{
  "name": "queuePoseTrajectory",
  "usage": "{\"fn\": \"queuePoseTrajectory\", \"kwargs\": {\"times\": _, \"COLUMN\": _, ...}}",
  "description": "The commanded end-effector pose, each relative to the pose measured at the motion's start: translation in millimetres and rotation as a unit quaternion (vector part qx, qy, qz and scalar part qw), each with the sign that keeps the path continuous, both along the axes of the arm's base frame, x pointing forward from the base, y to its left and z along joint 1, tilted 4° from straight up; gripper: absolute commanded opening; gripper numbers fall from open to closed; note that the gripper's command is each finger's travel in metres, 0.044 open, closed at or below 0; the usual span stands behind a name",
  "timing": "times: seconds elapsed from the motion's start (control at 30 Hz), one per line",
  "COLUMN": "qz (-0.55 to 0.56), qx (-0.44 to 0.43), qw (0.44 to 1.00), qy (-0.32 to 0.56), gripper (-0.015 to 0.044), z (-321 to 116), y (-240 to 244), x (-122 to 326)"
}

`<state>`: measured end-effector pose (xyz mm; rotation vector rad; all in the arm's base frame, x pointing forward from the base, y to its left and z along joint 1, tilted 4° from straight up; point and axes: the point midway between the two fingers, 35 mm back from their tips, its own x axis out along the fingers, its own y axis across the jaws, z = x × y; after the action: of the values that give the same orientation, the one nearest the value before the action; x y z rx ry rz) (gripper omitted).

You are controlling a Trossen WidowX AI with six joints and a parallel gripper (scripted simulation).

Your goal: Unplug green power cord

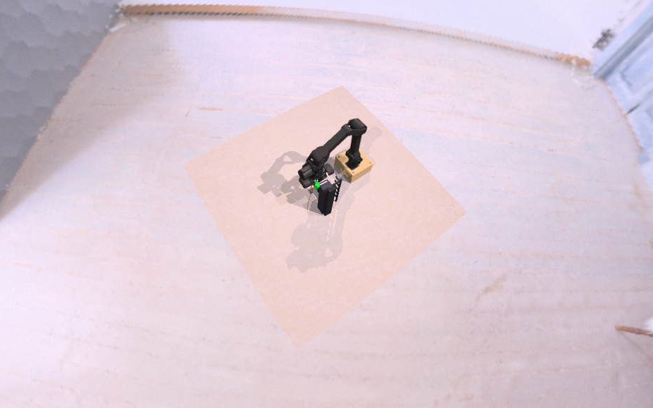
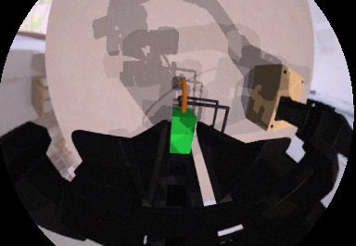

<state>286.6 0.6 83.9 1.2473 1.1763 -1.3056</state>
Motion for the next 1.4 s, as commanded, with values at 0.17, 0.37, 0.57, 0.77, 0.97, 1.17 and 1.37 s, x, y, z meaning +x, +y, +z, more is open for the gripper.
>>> {"fn": "queuePoseTrajectory", "kwargs": {"times": 0.17, "qz": 0.000, "qx": 0.000, "qw": 1.000, "qy": 0.000, "gripper": 0.0042, "z": 0, "y": 0, "x": 0}}
{"fn": "queuePoseTrajectory", "kwargs": {"times": 0.37, "qz": 0.000, "qx": 0.000, "qw": 1.000, "qy": 0.000, "gripper": 0.0002, "z": 0, "y": 0, "x": 0}}
{"fn": "queuePoseTrajectory", "kwargs": {"times": 0.57, "qz": 0.000, "qx": 0.000, "qw": 1.000, "qy": 0.000, "gripper": 0.0000, "z": 0, "y": -6, "x": 0}}
{"fn": "queuePoseTrajectory", "kwargs": {"times": 0.77, "qz": 0.000, "qx": 0.000, "qw": 1.000, "qy": 0.001, "gripper": 0.0000, "z": 0, "y": -15, "x": 0}}
{"fn": "queuePoseTrajectory", "kwargs": {"times": 0.97, "qz": -0.001, "qx": -0.001, "qw": 1.000, "qy": 0.001, "gripper": 0.0000, "z": 0, "y": -25, "x": 0}}
{"fn": "queuePoseTrajectory", "kwargs": {"times": 1.17, "qz": -0.001, "qx": -0.001, "qw": 1.000, "qy": 0.001, "gripper": 0.0000, "z": 0, "y": -35, "x": -1}}
{"fn": "queuePoseTrajectory", "kwargs": {"times": 1.37, "qz": -0.001, "qx": -0.001, "qw": 1.000, "qy": 0.002, "gripper": 0.0000, "z": 0, "y": -45, "x": -3}}
